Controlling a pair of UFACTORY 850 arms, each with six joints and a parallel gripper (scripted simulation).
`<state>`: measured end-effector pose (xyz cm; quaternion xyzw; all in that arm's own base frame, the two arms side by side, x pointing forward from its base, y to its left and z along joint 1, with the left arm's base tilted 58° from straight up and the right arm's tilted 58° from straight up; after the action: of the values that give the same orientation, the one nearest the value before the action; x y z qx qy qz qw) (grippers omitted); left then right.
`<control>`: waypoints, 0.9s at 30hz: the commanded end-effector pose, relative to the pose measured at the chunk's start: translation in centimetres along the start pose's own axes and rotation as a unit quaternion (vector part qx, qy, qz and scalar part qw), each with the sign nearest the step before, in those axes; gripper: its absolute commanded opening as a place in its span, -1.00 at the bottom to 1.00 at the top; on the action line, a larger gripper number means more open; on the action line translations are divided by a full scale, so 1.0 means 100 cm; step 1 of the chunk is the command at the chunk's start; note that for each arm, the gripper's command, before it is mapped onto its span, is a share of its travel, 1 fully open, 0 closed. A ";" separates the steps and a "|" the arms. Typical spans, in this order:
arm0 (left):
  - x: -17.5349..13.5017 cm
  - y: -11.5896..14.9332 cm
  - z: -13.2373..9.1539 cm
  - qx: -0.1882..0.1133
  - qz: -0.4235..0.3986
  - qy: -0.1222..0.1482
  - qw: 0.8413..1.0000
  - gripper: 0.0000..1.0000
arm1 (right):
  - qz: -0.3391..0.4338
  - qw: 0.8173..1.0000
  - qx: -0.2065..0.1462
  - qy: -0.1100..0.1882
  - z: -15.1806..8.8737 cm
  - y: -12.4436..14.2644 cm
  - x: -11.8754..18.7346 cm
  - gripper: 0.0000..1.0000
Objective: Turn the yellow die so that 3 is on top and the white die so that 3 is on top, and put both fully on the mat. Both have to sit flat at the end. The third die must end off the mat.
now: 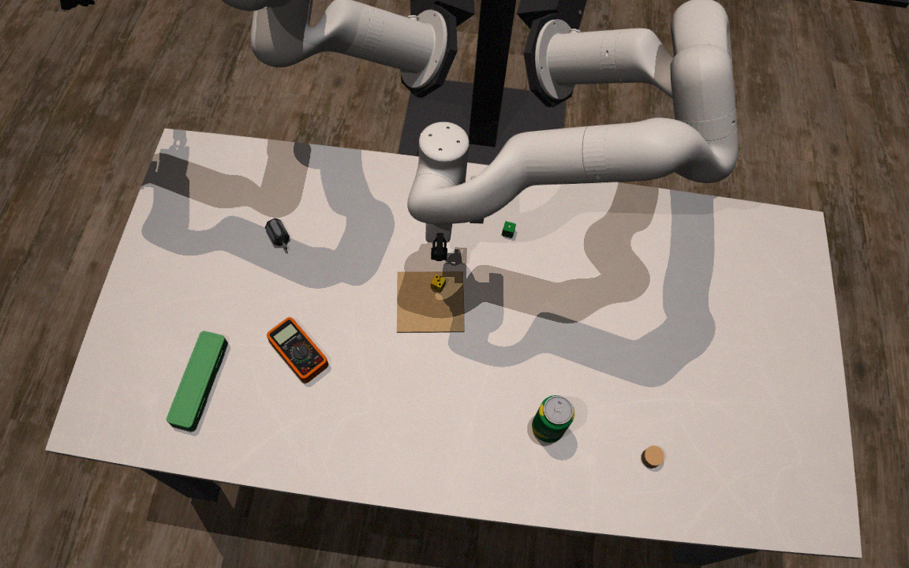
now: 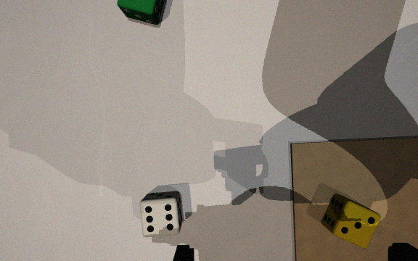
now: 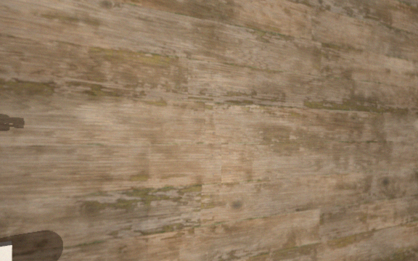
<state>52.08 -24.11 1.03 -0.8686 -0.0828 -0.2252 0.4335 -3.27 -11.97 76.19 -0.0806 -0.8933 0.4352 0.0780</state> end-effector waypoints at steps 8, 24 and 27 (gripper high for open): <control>-0.007 -0.001 -0.001 0.000 0.181 -0.004 0.983 1.00 | 0.000 1.000 0.001 0.000 -0.001 0.000 0.000 1.00; -0.017 -0.003 0.000 0.000 0.390 -0.004 0.921 1.00 | 0.000 1.000 0.001 0.000 -0.001 0.000 0.000 1.00; -0.020 -0.003 0.000 -0.001 0.443 -0.004 0.896 1.00 | 0.000 1.000 0.001 0.000 -0.001 0.000 0.000 1.00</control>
<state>50.44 -23.79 0.39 -0.8356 0.2517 -0.0446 0.4863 -3.27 -11.97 76.19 -0.0806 -0.8933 0.4352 0.0780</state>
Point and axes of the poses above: on each arm, the point where the finger pads meet when closed, its own z axis out along the fingers, its own x axis across the jaws, y = z × x, the point moved 4 cm from there along -z, back along the fingers, and after that the axes turned 5 degrees about -z, right-handed, at the moved point
